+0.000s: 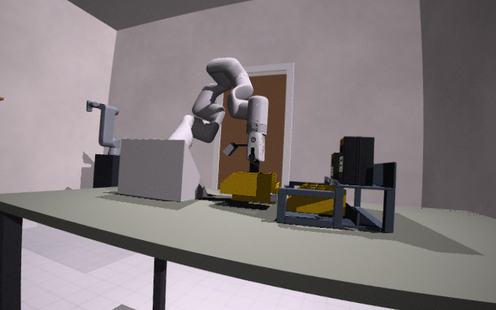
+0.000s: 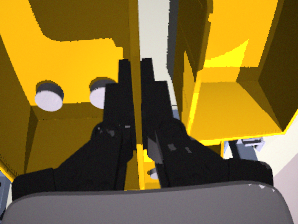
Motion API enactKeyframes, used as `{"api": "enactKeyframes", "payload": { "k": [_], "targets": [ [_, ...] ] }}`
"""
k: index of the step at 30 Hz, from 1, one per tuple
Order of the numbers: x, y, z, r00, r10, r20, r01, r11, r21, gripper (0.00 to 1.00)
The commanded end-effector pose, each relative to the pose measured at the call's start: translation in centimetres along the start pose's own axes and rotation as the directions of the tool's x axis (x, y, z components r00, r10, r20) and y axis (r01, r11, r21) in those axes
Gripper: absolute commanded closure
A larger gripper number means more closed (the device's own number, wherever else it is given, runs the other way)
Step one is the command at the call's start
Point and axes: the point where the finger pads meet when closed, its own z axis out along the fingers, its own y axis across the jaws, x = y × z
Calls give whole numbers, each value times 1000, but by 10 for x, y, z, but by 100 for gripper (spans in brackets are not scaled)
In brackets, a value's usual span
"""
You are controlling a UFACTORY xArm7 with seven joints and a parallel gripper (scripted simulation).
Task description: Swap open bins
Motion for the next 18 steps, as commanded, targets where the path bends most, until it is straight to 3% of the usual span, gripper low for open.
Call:
{"api": "enactKeyframes", "payload": {
  "k": [1, 13, 18],
  "targets": [
    [-1, -1, -1, 1000, 1, 4, -1, 1000, 2, 100],
    [1, -35, -1, 1000, 0, 4, 0, 1000, 2, 100],
    [4, -80, 0, 1000, -1, 4, 1, 1000, 2, 100]
  ]
}}
